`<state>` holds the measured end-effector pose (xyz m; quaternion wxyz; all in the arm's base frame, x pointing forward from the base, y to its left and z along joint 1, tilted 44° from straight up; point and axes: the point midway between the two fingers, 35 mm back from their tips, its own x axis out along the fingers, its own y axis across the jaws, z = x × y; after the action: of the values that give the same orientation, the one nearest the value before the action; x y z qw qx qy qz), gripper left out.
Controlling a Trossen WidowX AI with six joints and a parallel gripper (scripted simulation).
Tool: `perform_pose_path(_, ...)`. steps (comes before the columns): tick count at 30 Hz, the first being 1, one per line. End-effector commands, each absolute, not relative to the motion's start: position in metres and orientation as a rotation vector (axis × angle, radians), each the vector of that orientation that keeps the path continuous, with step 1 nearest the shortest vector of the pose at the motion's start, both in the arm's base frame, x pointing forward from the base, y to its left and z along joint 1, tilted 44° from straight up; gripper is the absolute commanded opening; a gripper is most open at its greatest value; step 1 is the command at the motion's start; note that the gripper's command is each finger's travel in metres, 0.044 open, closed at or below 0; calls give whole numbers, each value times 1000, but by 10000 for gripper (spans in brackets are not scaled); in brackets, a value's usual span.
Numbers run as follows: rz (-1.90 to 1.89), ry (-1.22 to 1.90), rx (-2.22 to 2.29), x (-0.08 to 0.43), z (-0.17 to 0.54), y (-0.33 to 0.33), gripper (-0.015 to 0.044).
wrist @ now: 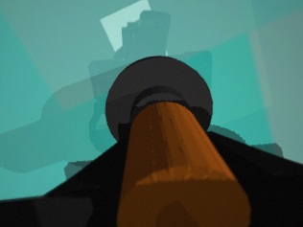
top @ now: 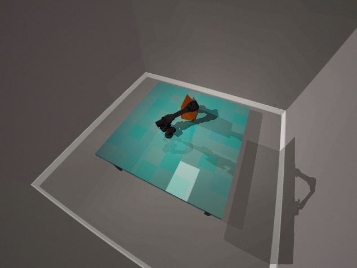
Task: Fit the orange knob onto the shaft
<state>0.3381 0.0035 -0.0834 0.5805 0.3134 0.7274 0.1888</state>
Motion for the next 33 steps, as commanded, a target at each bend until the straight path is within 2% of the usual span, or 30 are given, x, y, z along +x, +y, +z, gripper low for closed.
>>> perform_pose_path(1,440,1701,737,338,-83,4,0)
perform_pose_path(8,432,1704,743,337,-78,2,0)
perform_pose_path(15,263,1764,888,338,-79,1,0)
perform_pose_path(33,264,1764,888,338,-82,4,0)
